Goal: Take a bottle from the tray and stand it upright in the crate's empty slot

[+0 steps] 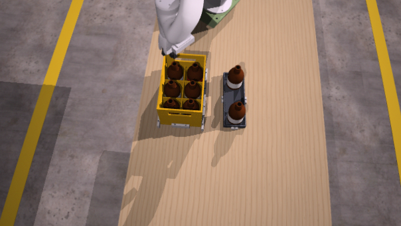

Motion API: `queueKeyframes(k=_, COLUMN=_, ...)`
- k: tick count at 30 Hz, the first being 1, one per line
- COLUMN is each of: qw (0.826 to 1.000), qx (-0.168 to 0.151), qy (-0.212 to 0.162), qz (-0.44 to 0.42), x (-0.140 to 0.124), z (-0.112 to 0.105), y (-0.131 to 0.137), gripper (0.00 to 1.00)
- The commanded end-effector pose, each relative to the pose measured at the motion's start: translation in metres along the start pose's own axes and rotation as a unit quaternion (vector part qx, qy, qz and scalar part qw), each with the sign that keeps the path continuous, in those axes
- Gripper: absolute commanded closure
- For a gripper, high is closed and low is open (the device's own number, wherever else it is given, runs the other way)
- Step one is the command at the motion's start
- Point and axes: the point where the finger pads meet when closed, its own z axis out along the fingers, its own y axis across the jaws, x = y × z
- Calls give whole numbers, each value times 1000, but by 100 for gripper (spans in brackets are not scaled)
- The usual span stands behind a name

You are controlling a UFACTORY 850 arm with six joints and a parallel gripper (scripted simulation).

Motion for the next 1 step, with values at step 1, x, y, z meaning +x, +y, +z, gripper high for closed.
queueKeyframes(k=1, qw=1000, qx=-1, qy=0, qz=0, x=0, z=-1, y=1, gripper=100)
